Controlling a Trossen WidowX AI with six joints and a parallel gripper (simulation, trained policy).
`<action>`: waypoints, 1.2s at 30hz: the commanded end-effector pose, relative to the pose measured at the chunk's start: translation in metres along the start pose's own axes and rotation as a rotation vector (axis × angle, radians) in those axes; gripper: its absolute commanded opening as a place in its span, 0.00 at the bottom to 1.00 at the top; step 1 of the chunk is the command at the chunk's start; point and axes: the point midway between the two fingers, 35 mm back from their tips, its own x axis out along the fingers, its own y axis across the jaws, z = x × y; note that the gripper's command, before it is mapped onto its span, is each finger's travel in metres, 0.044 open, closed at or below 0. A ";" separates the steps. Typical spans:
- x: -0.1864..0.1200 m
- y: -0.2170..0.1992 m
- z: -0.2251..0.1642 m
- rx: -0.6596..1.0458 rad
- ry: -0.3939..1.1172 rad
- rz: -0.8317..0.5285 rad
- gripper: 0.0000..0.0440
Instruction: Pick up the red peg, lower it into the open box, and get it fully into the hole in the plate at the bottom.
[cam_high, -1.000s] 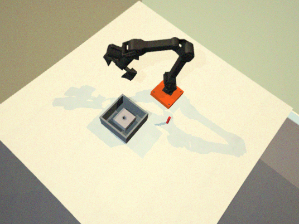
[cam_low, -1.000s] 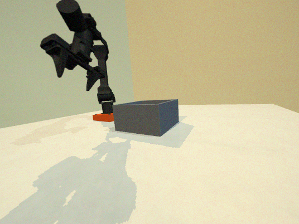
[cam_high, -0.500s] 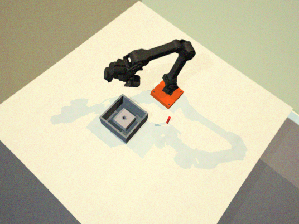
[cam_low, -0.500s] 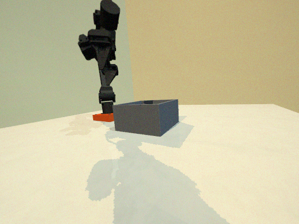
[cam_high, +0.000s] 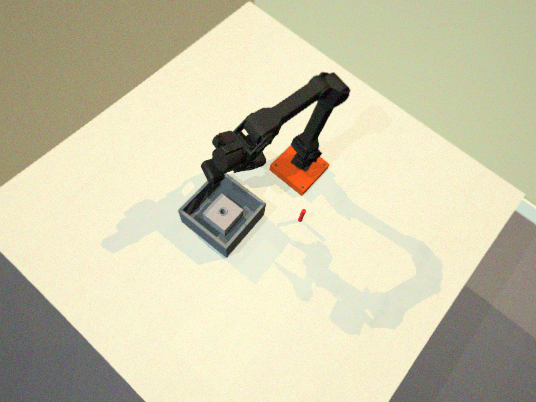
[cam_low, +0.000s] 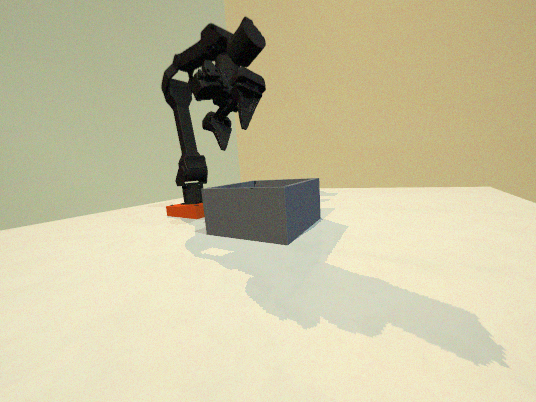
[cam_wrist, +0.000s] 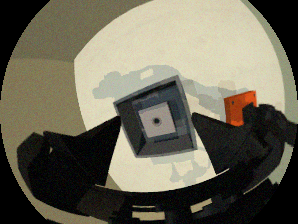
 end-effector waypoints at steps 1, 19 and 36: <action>-0.007 -0.001 -0.020 -0.120 0.015 0.001 1.00; -0.029 -0.063 -0.123 -0.730 0.122 -0.096 1.00; -0.020 -0.162 -0.180 -1.141 0.185 -0.253 1.00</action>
